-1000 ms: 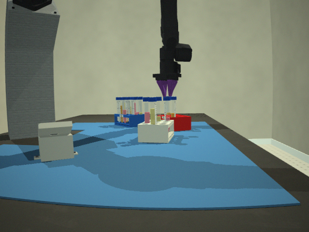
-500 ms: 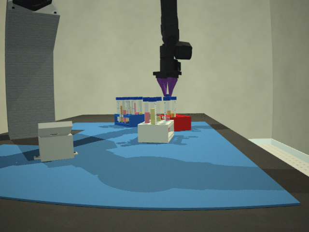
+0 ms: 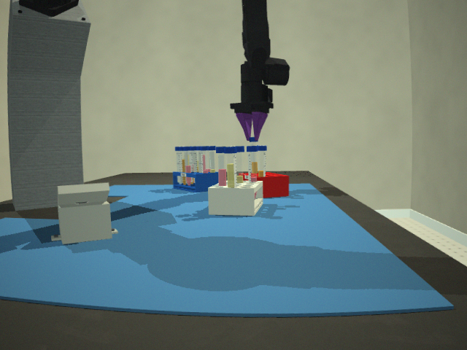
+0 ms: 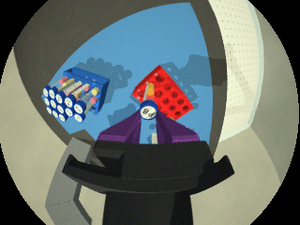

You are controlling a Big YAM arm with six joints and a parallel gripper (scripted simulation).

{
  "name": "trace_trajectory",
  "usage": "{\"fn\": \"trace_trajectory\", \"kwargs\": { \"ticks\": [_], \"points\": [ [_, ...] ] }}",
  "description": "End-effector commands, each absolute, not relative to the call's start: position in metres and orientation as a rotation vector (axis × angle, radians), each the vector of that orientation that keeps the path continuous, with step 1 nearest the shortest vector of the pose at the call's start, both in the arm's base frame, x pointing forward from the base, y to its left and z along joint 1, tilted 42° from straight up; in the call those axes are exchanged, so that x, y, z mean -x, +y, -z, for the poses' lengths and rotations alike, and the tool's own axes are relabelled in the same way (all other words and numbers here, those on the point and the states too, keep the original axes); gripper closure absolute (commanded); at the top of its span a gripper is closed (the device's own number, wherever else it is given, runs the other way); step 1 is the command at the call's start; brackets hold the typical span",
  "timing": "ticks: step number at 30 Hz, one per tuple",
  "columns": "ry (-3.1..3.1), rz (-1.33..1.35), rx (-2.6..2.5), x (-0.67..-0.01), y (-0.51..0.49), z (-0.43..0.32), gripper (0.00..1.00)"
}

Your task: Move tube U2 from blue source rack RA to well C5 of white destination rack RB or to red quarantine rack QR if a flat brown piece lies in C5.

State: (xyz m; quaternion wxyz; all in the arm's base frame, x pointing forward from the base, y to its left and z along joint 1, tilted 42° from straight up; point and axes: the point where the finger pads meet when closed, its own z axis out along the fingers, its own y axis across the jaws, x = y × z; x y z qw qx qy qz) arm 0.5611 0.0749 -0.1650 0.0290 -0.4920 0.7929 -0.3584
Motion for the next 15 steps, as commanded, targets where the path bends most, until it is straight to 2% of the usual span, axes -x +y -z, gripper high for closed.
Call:
{"fn": "trace_trajectory", "kwargs": {
  "ticks": [1, 15],
  "points": [
    [2.404, 1.097, 1.511, -0.566, 0.100, 0.144, 1.00],
    [2.408, 1.097, 1.518, -0.556, 0.104, 0.138, 1.00]
  ]
}}
